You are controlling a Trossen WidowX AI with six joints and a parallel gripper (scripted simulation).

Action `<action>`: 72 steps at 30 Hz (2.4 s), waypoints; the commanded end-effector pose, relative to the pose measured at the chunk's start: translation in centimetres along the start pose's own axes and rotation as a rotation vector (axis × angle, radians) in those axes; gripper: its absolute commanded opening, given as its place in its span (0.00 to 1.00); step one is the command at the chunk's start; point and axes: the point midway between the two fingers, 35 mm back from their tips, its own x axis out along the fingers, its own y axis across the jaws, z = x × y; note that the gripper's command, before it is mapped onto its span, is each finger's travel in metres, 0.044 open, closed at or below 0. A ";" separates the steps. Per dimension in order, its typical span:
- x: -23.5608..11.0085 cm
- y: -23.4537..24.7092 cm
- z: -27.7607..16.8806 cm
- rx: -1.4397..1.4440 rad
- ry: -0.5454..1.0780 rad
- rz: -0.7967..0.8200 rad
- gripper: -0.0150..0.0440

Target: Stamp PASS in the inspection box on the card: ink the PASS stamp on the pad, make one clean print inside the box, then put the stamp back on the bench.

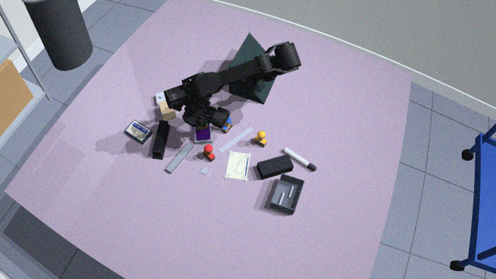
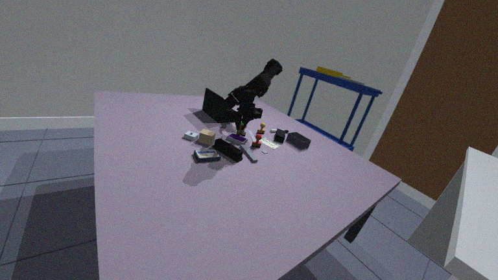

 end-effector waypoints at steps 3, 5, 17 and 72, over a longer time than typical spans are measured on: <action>0.6 0.0 -0.1 0.009 0.002 0.006 0.25; 0.8 0.0 -0.1 0.009 0.002 0.006 0.25; 1.5 0.0 -0.2 0.011 0.002 0.007 0.25; 2.5 0.1 -0.2 0.004 0.002 0.005 0.25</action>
